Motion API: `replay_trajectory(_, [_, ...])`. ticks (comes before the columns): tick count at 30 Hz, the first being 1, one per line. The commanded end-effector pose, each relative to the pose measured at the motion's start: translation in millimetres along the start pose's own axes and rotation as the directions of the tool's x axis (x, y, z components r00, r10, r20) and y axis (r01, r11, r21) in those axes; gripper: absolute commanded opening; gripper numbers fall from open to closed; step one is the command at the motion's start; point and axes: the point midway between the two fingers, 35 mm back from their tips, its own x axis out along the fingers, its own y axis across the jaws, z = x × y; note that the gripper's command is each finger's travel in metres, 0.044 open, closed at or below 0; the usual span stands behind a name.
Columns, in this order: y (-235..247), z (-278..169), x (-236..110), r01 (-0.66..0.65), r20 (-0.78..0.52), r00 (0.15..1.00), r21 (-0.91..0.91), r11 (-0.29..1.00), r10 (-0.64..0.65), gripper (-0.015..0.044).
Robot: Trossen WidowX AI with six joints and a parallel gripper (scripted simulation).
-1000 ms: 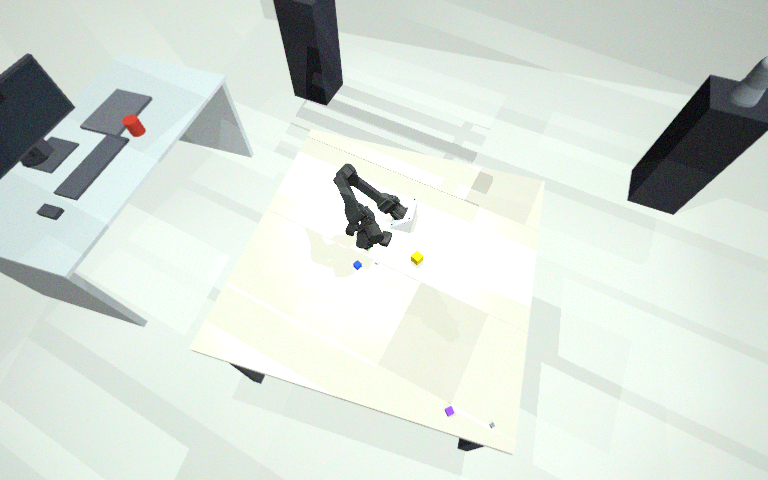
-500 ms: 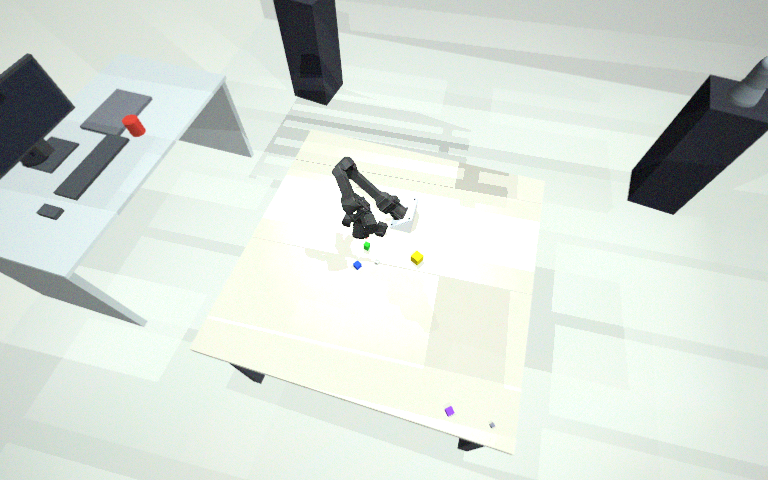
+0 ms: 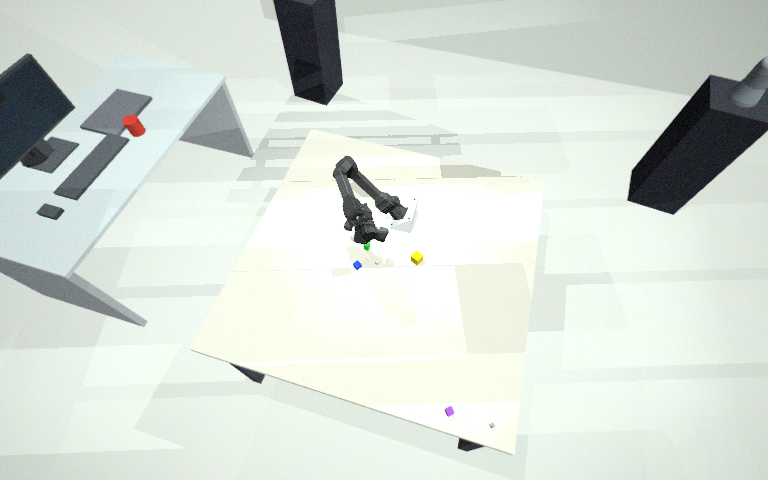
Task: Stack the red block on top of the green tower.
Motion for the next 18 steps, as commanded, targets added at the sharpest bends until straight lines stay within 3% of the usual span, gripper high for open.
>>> replay_trajectory(1, [-0.7, -0.8, 5.1, 0.004, 0.006, 1.000, 0.002, 1.000, -0.004, 0.0000])
replay_trajectory(10, [-1.5, -0.3, 32.4, 0.005, 0.006, 1.000, 0.003, 1.000, -0.005, 0.0000])
replay_trajectory(18, [-1.6, -0.3, 33.2, 0.006, 0.006, 1.000, 0.003, 1.000, -0.006, 0.0000])
